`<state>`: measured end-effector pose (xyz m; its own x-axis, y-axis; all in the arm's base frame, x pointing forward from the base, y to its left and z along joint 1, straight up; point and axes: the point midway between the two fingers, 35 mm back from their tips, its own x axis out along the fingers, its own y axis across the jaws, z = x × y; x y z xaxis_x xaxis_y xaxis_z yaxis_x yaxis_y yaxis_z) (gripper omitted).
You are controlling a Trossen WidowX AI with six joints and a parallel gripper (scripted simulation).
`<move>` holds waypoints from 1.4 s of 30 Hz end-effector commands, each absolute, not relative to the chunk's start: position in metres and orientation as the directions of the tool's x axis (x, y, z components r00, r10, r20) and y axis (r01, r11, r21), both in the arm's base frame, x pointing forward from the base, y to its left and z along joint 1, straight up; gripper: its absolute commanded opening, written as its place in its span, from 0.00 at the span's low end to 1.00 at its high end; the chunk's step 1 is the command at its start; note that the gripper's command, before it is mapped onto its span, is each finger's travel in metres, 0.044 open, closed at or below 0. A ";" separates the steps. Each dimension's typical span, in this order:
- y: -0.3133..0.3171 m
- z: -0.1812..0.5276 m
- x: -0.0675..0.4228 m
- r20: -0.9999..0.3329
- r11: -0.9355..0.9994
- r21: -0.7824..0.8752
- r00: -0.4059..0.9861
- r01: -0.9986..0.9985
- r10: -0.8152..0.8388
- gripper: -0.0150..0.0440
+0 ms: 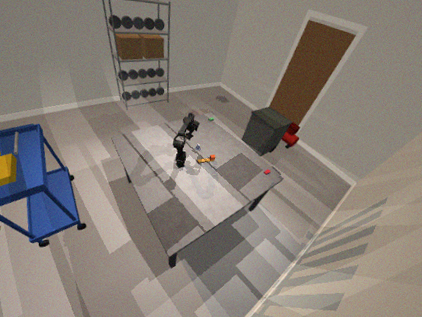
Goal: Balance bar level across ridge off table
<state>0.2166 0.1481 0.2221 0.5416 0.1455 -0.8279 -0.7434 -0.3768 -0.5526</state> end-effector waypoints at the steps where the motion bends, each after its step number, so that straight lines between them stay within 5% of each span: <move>1: 0.140 0.222 0.224 -0.839 -0.426 -0.527 0.530 -0.735 0.124 0.79; 42: 0.009 0.182 0.264 -0.973 -0.836 -0.058 0.218 -0.545 -0.075 0.79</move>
<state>0.2622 0.0159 0.1806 0.2293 -0.0789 -0.9702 -0.5683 -0.8201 -0.0676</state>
